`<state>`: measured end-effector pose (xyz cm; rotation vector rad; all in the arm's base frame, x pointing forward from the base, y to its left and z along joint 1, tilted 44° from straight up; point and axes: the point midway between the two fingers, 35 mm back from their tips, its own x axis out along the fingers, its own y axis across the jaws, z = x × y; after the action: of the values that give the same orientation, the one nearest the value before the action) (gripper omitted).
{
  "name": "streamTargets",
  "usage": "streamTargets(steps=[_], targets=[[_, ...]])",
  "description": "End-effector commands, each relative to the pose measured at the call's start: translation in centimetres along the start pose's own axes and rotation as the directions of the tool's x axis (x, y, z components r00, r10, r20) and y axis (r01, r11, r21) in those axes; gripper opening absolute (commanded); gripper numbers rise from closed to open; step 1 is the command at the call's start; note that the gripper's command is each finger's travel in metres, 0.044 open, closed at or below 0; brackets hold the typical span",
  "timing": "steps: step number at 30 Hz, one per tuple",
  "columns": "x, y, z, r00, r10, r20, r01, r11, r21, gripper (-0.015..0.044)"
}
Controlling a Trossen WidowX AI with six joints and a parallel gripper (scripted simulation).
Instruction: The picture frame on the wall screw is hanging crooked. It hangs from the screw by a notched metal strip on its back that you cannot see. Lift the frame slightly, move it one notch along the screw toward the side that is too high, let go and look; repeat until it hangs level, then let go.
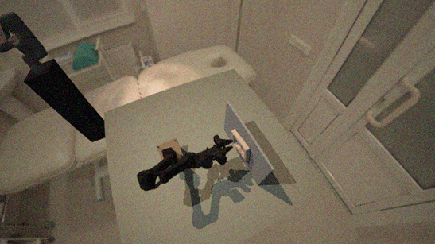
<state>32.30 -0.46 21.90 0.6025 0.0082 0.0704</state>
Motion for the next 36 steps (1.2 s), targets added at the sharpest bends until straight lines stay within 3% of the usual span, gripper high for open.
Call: streamTargets(steps=[1,19,36], targets=[[0.8,0.0,-0.1,1.000,0.002,0.006,-0.002,1.000,0.003,0.0260],[0.9,0.0,-0.1,1.000,0.002,0.006,-0.002,1.000,0.003,0.0260],[3.4,0.1,0.0,1.000,0.003,0.008,-0.003,1.000,0.003,0.0260]])
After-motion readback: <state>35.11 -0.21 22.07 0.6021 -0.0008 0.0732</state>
